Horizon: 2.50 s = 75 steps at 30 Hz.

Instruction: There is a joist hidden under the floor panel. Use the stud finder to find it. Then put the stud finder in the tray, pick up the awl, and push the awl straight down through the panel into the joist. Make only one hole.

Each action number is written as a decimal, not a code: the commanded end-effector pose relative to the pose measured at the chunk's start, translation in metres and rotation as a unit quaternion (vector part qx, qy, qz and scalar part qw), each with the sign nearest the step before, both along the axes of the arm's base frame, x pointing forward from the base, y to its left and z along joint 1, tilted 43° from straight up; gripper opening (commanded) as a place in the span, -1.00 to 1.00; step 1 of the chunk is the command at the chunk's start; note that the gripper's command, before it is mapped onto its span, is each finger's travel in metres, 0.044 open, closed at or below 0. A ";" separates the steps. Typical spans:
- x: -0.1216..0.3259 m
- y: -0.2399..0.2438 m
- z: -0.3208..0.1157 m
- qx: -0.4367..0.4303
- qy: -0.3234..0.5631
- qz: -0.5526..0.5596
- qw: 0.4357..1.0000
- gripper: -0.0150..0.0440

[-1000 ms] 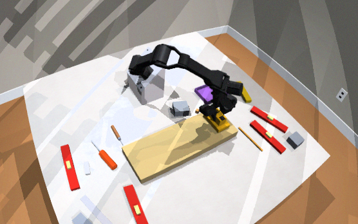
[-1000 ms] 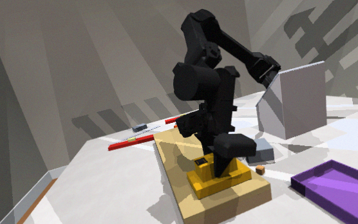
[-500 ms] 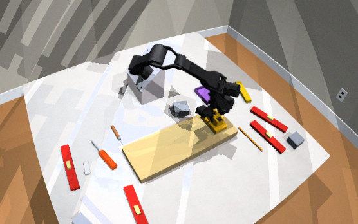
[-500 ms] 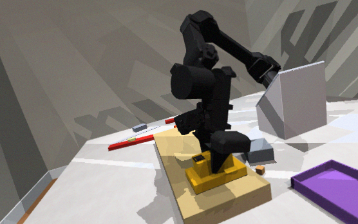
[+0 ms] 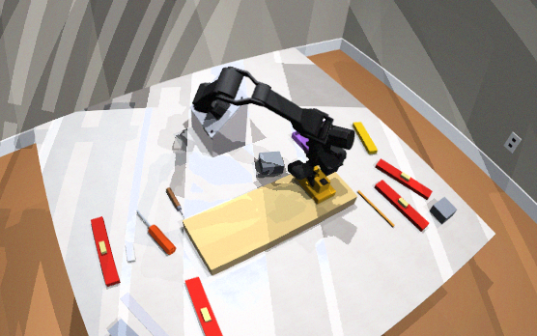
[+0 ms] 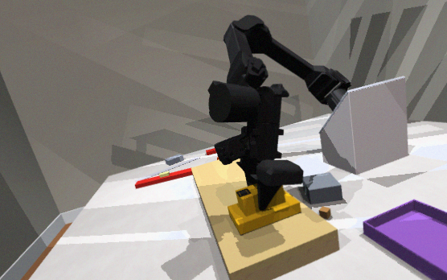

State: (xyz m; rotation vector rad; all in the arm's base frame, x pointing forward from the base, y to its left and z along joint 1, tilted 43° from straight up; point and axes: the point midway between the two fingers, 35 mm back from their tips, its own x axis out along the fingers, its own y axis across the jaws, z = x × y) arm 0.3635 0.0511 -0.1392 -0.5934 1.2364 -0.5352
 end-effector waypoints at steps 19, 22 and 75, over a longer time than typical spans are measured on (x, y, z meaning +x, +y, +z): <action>-0.002 -0.027 0.024 -0.003 0.000 -0.001 1.000 -0.49; -0.002 -0.030 0.027 -0.003 0.000 -0.001 1.000 -0.49; -0.007 -0.090 0.082 -0.005 0.001 -0.001 1.000 -0.49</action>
